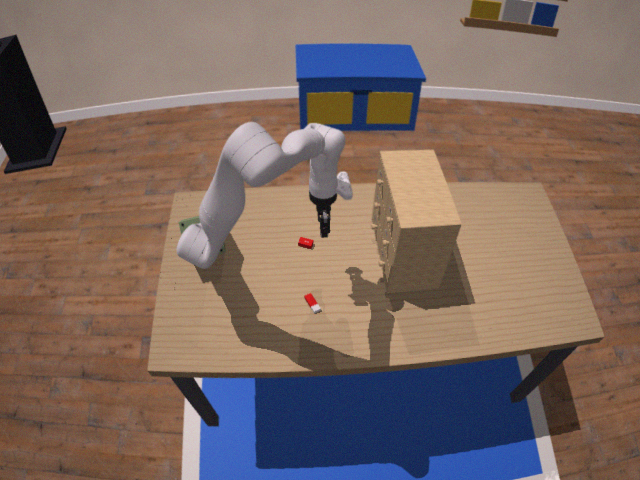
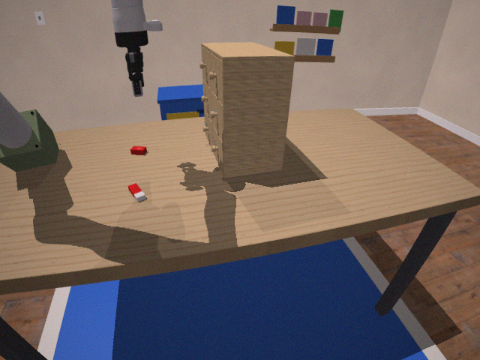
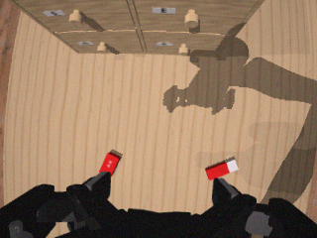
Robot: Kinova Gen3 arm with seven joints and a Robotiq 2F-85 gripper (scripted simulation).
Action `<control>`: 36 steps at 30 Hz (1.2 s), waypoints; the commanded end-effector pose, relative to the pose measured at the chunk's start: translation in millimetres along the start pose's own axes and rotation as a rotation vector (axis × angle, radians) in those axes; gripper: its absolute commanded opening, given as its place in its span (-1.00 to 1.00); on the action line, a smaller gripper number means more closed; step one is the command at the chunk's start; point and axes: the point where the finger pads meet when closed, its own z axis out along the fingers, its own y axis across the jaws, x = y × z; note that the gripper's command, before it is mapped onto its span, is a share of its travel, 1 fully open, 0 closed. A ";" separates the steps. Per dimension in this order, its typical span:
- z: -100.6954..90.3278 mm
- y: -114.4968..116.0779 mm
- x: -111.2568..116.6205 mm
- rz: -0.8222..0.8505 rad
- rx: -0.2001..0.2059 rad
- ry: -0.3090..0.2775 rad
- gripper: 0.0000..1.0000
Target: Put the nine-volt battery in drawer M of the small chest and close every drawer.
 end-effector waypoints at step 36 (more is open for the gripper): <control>-0.5 -48.8 -1.8 0.000 0.001 0.001 1.00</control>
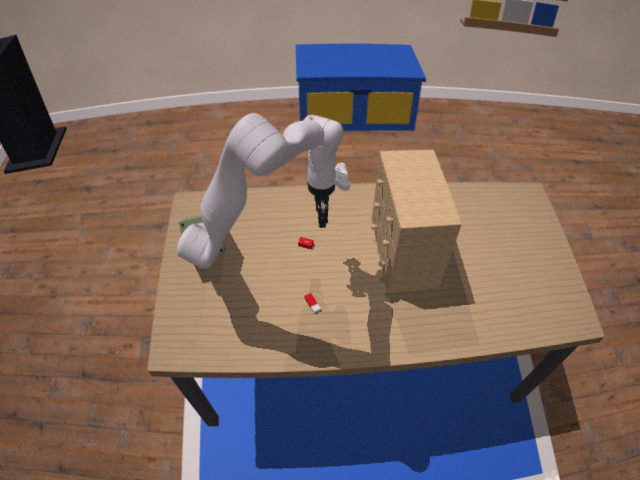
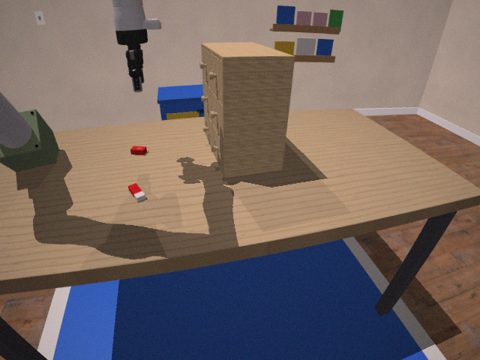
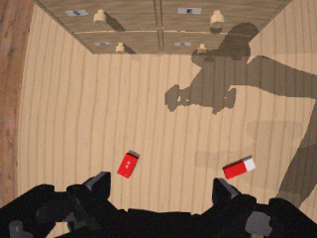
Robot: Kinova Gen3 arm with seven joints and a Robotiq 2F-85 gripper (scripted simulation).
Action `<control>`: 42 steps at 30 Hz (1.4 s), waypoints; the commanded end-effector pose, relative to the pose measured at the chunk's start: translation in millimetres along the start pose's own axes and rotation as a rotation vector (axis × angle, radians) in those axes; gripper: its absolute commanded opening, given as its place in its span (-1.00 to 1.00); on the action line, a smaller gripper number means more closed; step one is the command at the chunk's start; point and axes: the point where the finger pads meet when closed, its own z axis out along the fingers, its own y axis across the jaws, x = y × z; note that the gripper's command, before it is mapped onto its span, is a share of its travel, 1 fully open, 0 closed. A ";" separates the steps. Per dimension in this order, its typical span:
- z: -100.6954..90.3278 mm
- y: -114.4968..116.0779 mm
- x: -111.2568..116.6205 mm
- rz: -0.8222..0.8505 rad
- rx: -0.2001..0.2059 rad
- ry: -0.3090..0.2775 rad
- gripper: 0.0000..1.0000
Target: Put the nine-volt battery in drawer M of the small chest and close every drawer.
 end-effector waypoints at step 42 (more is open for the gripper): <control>16.3 -120.0 4.5 -0.013 -0.011 0.138 1.00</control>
